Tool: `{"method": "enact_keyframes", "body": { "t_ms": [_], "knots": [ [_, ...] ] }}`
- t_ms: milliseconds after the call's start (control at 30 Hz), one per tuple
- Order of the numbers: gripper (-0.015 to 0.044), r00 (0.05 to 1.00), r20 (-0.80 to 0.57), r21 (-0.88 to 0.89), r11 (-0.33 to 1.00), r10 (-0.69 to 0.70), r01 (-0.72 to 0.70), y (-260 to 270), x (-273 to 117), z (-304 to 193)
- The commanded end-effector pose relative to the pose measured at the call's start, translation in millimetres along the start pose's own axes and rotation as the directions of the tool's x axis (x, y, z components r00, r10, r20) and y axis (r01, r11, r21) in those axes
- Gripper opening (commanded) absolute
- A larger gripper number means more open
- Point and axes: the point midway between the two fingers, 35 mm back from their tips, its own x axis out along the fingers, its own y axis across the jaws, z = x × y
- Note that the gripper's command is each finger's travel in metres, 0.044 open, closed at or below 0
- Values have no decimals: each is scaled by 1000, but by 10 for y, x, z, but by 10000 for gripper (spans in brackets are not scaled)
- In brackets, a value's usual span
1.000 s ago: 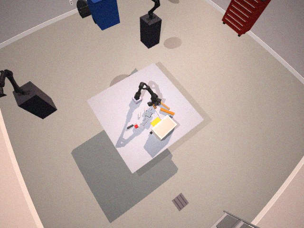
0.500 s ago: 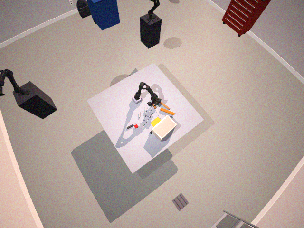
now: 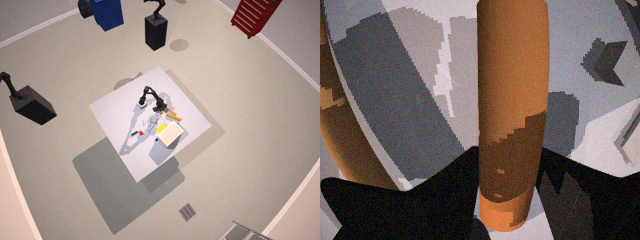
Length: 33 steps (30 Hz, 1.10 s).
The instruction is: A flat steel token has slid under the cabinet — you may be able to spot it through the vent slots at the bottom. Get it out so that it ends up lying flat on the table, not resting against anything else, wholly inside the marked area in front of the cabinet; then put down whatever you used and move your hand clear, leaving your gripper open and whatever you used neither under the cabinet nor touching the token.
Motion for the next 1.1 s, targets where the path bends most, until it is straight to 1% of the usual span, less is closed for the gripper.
{"method": "enact_keyframes", "body": {
  "t_ms": [0, 1067],
  "knots": [
    [0, 1000, 1, -1, 1000, 2, -2, 5, -2, 1],
    [0, 1000, 2, -4, 1000, -1, 1, 15, -13, 418]
  ]
}}
